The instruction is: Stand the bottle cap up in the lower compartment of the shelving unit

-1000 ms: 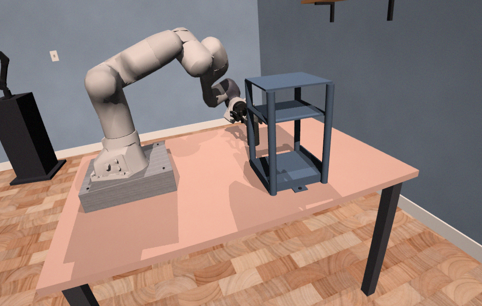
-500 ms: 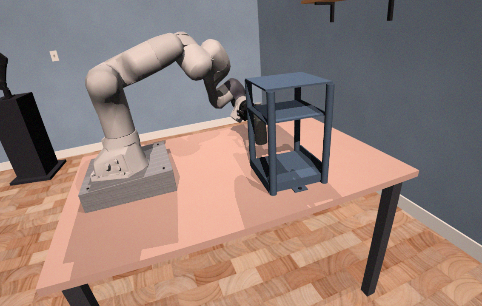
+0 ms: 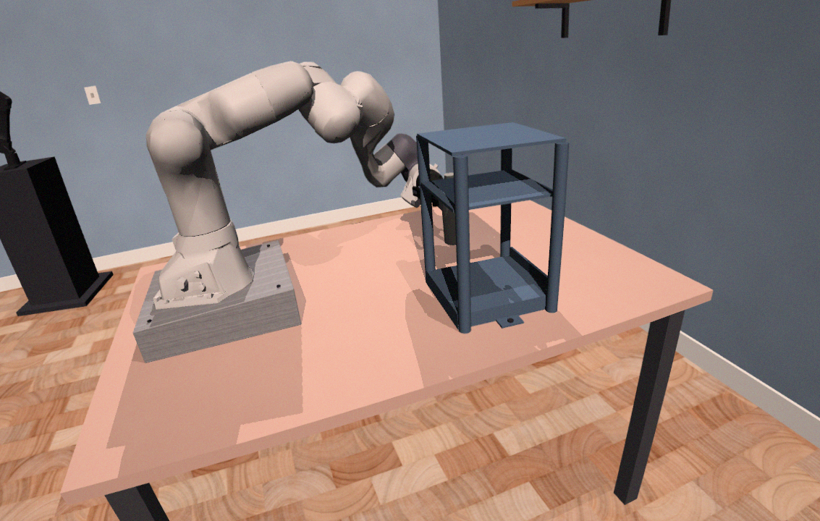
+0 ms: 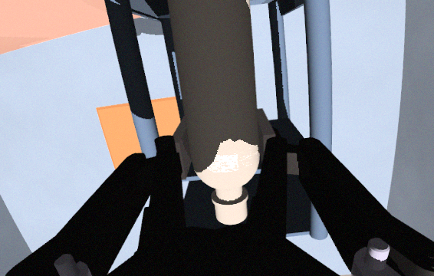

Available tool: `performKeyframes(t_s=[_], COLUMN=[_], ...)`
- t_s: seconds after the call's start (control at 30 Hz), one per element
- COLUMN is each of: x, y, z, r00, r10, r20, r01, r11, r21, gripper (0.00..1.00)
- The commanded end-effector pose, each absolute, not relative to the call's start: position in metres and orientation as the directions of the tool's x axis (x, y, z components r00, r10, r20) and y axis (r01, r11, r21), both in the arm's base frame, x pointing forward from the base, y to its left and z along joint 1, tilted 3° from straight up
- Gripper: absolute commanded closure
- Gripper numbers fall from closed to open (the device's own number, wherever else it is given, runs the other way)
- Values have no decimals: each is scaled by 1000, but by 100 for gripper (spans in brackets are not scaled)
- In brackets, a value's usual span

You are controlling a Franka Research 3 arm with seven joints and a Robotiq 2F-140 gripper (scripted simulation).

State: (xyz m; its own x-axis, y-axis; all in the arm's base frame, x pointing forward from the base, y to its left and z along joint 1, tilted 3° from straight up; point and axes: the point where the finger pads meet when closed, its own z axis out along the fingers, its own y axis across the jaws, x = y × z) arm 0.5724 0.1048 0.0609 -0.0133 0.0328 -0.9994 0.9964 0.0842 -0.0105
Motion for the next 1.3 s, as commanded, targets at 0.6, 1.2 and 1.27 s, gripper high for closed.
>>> performKeyframes(t_s=[0.6, 1.2, 1.27], x=[578, 579, 580], y=[104, 86, 85], z=[62, 61, 61], r00=[-50, -50, -50], r10=[27, 27, 27], r20=[-998, -998, -998], r01=[995, 995, 995], r11=[89, 89, 89], r21=[-48, -48, -48], gripper=[100, 100, 100])
